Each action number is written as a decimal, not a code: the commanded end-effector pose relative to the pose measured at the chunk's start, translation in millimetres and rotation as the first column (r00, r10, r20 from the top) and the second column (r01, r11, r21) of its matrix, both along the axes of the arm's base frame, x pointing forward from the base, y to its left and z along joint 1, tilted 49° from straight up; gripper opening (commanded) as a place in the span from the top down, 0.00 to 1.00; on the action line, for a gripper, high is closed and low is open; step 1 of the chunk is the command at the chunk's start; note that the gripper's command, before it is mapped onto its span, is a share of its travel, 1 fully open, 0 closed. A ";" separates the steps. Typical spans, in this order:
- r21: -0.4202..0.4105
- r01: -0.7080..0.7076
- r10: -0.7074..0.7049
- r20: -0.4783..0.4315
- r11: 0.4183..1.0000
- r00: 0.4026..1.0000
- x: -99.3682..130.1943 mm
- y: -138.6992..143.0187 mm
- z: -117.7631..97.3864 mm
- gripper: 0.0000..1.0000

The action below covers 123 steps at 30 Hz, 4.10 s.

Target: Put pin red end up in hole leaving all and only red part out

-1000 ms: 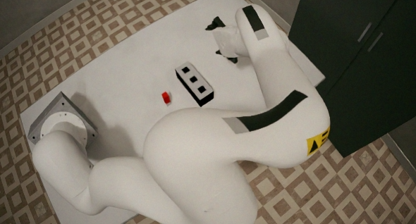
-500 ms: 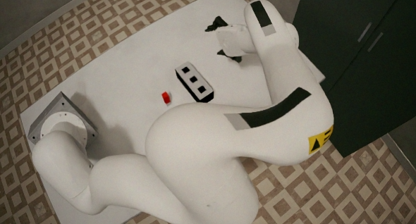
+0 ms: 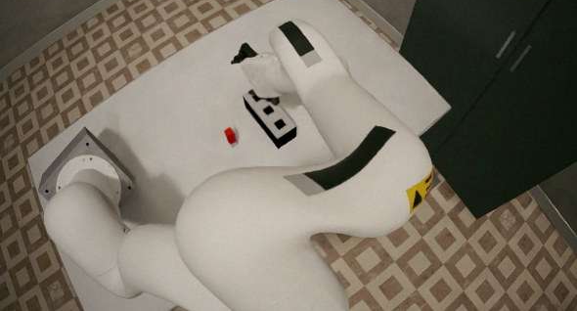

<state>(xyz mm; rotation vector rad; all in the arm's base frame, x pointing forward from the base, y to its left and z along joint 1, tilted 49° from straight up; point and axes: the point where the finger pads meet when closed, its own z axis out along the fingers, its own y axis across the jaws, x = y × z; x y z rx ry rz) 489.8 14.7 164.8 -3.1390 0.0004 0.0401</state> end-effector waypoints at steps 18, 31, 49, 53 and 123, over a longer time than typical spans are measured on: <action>-0.189 -0.416 0.384 -0.185 0.889 0.905 -28.1 5.3 -22.4 0.00; -0.266 -0.765 0.639 -0.427 0.587 0.639 -28.0 5.3 -22.4 0.00; -0.216 -0.962 0.704 -0.657 0.166 0.269 -28.0 5.2 -22.4 0.00; -0.216 -0.962 0.704 -0.657 0.166 0.269 -28.0 5.2 -22.4 0.00; -0.179 -0.983 0.685 -0.712 0.037 0.156 -27.9 5.1 -22.2 0.00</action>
